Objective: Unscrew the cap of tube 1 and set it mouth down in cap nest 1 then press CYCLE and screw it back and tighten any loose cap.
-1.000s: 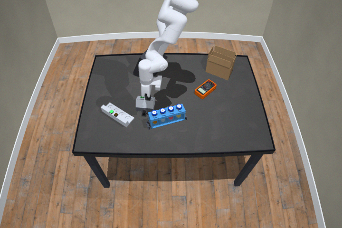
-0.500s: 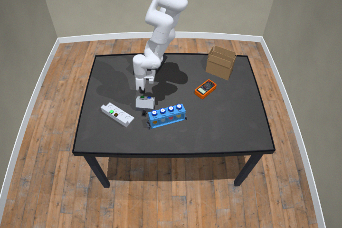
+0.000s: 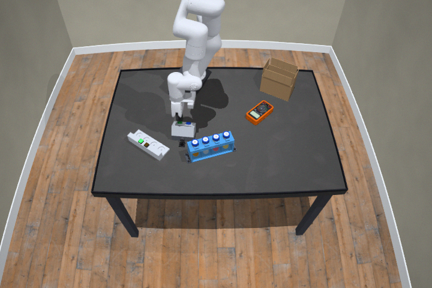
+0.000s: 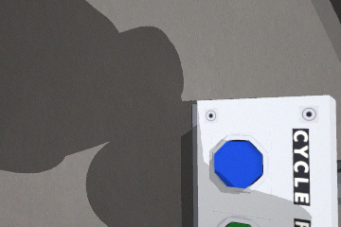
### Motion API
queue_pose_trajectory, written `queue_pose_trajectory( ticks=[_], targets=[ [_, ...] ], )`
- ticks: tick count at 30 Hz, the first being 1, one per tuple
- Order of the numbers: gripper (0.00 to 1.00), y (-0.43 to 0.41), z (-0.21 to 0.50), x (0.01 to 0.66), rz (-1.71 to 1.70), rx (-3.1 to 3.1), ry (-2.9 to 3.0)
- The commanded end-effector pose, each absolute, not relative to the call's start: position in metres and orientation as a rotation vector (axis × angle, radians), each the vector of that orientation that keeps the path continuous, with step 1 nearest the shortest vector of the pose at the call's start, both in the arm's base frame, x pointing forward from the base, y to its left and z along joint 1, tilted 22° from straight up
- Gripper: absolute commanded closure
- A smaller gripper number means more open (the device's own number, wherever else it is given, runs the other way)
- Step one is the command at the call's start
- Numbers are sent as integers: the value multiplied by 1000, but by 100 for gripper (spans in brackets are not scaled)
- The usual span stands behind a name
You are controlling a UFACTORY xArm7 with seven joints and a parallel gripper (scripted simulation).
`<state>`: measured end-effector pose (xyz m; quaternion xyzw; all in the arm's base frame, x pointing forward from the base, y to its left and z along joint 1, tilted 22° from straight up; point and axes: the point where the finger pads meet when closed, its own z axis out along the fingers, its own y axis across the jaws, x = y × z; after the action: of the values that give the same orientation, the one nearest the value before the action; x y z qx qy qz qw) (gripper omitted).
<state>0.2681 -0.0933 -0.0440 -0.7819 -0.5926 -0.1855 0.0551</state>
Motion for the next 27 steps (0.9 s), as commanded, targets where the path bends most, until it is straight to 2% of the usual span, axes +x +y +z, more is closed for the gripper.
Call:
queue_pose_trajectory(
  ticks=[1, 27],
  targets=[
    [100, -95, -45, 270, -563, -2380, -1801],
    [100, -94, -50, 271, -563, -2380, -1801]
  ],
)
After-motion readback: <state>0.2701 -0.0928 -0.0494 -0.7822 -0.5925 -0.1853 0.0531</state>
